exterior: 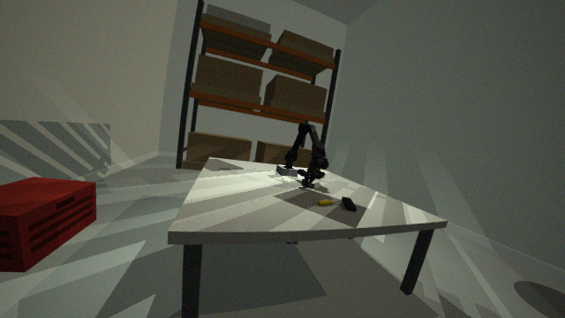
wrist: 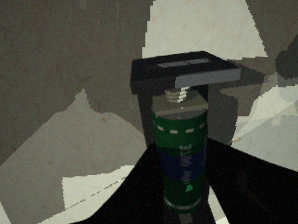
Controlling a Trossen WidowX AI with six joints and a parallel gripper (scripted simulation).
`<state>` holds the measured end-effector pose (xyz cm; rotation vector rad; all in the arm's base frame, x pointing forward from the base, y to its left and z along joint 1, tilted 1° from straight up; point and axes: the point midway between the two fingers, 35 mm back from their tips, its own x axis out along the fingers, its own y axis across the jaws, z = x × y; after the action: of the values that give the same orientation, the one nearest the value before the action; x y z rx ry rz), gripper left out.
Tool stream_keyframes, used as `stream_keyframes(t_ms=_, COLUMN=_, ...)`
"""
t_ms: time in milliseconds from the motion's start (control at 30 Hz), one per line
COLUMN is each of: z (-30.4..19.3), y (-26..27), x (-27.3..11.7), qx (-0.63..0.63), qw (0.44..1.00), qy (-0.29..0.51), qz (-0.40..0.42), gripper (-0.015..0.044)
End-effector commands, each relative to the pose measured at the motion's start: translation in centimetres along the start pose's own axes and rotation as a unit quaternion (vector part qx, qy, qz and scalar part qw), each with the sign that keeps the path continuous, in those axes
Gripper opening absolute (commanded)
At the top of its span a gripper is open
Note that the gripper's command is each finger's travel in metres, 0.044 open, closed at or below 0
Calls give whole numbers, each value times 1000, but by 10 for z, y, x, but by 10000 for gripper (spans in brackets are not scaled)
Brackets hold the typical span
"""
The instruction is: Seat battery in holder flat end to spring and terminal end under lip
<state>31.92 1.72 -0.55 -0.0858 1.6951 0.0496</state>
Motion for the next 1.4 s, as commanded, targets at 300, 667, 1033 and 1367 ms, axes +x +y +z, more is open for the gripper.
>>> stream_keyframes(t_ms=300, z=-6, y=0, x=0, qx=-1, qw=1000, qy=-8, qz=0, gripper=84)
stream_keyframes(t_ms=667, z=-10, y=0, x=2, qx=-1, qw=1000, qy=-11, qz=0, gripper=84)
stream_keyframes(t_ms=1033, z=-10, y=0, x=2, qx=-1, qw=1000, qy=-12, qz=0, gripper=84)
stream_keyframes(t_ms=1367, z=-10, y=0, x=2, qx=-1, qw=1000, qy=-12, qz=0, gripper=186)
